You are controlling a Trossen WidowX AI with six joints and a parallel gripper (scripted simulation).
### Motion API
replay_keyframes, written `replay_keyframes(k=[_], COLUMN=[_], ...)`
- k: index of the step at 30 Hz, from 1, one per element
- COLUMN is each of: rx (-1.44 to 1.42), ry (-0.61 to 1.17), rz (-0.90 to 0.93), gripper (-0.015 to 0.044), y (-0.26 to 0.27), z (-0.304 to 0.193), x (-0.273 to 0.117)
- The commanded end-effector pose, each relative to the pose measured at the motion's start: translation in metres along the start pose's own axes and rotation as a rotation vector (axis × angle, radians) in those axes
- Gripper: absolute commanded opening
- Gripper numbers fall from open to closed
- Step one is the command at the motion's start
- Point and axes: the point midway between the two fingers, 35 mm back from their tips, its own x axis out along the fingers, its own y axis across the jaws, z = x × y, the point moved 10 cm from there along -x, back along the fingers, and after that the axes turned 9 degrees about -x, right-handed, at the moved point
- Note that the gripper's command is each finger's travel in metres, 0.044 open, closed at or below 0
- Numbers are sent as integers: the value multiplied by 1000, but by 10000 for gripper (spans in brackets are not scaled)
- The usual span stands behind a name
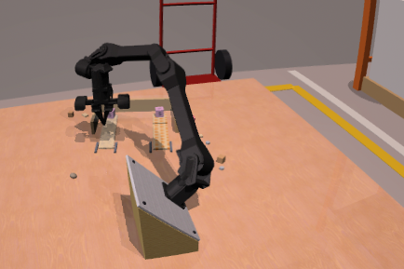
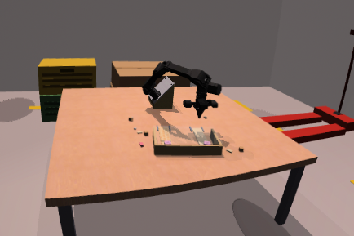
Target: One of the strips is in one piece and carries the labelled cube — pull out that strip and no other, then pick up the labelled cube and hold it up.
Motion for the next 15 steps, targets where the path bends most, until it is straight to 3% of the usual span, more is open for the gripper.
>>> replay_keyframes(k=[1,15], rx=[27,27], ry=[41,40], rz=[-6,-6], gripper=[0,0], y=[0,0], z=[3,4], x=[4,23])
